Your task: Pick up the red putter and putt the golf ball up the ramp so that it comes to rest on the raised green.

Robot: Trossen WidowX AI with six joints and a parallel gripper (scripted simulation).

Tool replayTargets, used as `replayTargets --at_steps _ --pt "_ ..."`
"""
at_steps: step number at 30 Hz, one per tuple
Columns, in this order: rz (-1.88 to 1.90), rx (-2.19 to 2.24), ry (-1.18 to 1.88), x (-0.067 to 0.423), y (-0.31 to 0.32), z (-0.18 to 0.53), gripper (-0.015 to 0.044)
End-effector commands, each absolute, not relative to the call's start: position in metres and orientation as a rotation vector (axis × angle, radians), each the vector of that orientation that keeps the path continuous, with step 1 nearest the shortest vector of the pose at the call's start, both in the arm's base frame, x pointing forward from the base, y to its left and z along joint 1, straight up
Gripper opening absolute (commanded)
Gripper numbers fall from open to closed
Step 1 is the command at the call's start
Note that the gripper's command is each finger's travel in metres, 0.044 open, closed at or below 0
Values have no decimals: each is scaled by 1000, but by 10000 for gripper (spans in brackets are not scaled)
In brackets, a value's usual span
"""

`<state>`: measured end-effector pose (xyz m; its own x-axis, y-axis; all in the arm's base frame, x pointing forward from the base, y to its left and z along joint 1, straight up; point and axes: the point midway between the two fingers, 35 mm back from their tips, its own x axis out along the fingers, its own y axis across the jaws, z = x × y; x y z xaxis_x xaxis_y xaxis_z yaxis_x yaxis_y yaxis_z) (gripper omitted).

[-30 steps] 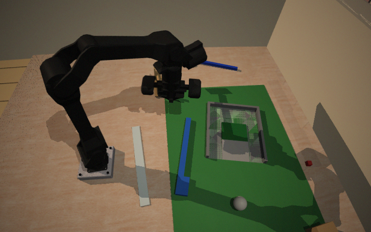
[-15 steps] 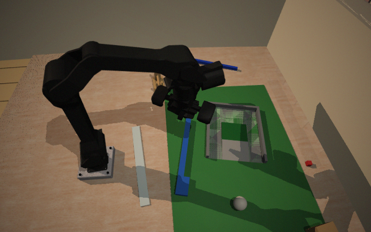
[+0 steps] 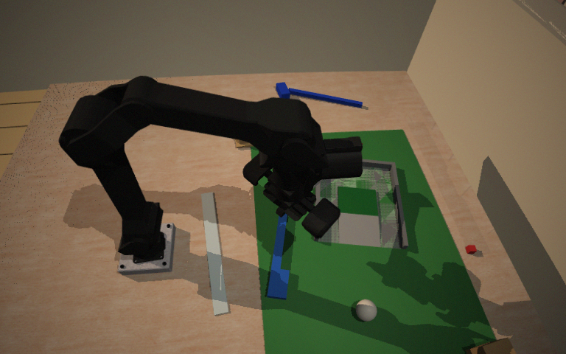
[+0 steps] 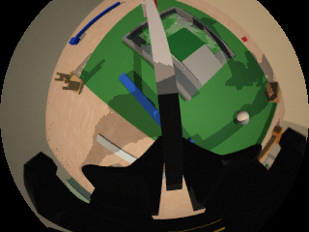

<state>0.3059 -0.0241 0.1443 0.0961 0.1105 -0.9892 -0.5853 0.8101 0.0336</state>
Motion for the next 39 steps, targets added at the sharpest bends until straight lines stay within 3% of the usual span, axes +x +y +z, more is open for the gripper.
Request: replayTargets --at_steps 1,28,39 --pt "429 -339 1410 305 -53 149 0" --pt "-128 117 1521 239 -195 157 0" --pt "-256 233 1536 213 -222 159 0"
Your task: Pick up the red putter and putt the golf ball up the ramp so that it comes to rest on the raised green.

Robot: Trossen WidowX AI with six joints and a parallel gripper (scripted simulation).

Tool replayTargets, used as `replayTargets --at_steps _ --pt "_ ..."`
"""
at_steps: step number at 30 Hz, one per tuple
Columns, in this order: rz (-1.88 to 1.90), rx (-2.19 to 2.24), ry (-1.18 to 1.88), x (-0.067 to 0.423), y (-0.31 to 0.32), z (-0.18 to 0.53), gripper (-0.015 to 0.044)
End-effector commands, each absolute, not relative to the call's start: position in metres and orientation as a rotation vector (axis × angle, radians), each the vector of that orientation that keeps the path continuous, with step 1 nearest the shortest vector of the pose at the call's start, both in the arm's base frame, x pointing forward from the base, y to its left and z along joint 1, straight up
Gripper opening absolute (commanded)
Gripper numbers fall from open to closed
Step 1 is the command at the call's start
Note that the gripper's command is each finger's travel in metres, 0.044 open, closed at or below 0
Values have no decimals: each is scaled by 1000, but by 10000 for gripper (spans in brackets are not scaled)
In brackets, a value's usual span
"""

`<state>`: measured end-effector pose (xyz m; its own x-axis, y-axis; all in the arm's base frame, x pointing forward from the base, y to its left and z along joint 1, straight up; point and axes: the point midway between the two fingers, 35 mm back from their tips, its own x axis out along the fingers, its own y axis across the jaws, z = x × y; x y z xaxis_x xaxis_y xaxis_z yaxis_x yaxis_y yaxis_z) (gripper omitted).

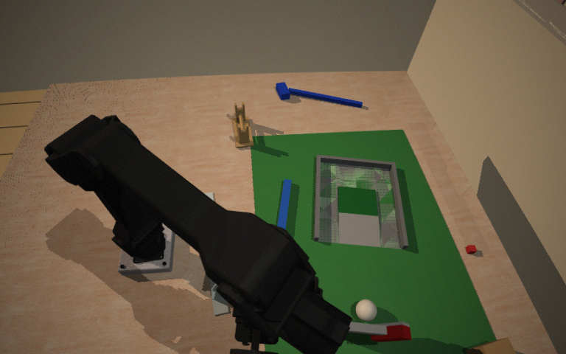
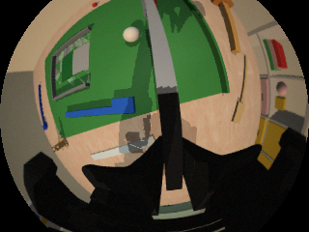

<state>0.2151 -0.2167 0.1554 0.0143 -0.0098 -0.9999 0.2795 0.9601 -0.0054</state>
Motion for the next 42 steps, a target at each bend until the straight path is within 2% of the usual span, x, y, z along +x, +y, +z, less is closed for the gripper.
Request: replayTargets --at_steps 1,15,42 --pt "-256 233 1536 213 -222 159 0" --pt "-256 233 1536 214 -223 119 0" --pt "-256 233 1536 214 -223 89 0"
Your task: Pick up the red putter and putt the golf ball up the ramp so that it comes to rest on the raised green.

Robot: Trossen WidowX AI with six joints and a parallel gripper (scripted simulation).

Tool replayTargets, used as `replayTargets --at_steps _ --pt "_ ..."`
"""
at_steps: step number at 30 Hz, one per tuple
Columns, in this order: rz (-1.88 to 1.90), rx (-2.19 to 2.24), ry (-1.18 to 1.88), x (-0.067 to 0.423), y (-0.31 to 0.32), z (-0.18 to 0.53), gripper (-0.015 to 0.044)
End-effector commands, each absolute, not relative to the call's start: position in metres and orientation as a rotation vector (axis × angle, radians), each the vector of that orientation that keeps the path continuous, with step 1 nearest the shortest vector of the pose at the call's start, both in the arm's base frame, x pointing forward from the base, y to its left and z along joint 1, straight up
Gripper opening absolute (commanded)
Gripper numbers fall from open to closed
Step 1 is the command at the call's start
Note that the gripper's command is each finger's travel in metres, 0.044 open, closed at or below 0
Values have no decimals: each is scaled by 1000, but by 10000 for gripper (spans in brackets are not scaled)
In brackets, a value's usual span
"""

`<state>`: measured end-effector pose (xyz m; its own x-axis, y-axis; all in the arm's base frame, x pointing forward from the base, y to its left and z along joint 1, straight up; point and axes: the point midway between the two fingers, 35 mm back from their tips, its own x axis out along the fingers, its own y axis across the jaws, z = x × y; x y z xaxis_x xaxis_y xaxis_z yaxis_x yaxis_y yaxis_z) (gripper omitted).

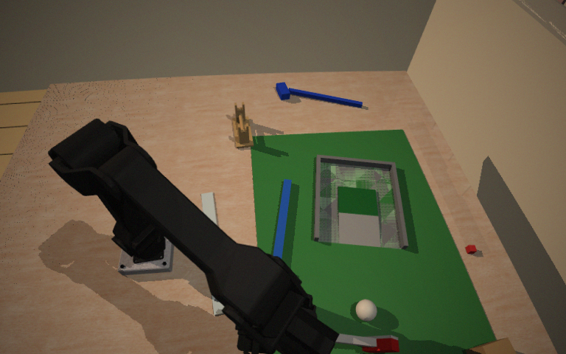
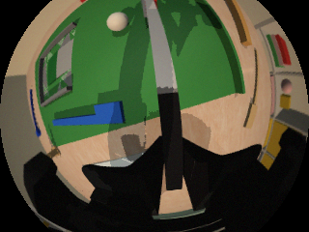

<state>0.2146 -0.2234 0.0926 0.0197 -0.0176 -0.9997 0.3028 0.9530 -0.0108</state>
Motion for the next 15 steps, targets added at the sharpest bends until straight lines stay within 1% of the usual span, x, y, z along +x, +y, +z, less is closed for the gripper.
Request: replayTargets --at_steps 1,10,15 --pt "-252 229 1535 215 -223 93 0" --pt "-252 229 1535 214 -224 93 0" --pt "-255 230 1536 210 -239 91 0"
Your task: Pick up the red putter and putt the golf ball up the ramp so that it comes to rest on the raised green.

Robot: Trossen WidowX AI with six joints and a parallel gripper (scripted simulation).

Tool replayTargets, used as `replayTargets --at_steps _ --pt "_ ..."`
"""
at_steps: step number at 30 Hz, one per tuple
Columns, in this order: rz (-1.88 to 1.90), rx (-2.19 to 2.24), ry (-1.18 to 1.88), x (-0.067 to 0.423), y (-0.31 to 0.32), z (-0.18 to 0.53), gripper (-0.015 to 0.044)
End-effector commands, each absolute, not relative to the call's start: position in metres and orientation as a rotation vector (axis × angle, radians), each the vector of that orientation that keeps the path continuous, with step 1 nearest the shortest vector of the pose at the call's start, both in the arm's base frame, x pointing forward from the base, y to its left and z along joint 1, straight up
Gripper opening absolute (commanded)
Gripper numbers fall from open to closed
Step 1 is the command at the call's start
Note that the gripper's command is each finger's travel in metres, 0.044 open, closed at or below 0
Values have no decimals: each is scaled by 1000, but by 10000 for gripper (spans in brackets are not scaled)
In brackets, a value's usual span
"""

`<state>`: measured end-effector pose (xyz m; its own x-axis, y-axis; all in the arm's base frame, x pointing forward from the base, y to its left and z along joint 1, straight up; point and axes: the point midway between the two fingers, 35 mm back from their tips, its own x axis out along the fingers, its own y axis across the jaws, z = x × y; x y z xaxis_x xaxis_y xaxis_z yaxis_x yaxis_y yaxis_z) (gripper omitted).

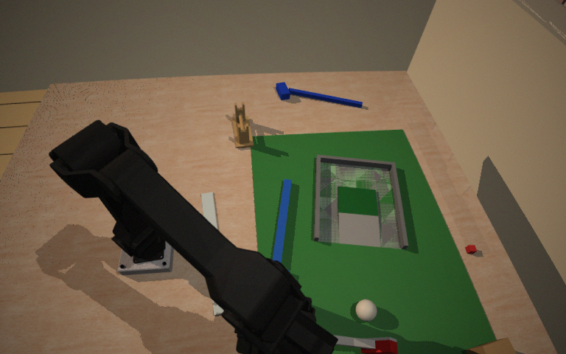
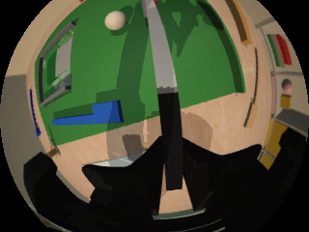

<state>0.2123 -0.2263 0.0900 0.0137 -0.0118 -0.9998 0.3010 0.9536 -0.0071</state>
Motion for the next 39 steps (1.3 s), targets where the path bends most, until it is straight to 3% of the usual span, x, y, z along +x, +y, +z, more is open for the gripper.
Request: replayTargets --at_steps 1,17,28,39 --pt "-256 231 1536 208 -244 90 0" --pt "-254 237 1540 206 -247 88 0" --pt "-250 240 1534 246 -121 88 0" --pt "-250 240 1534 247 -120 104 0"
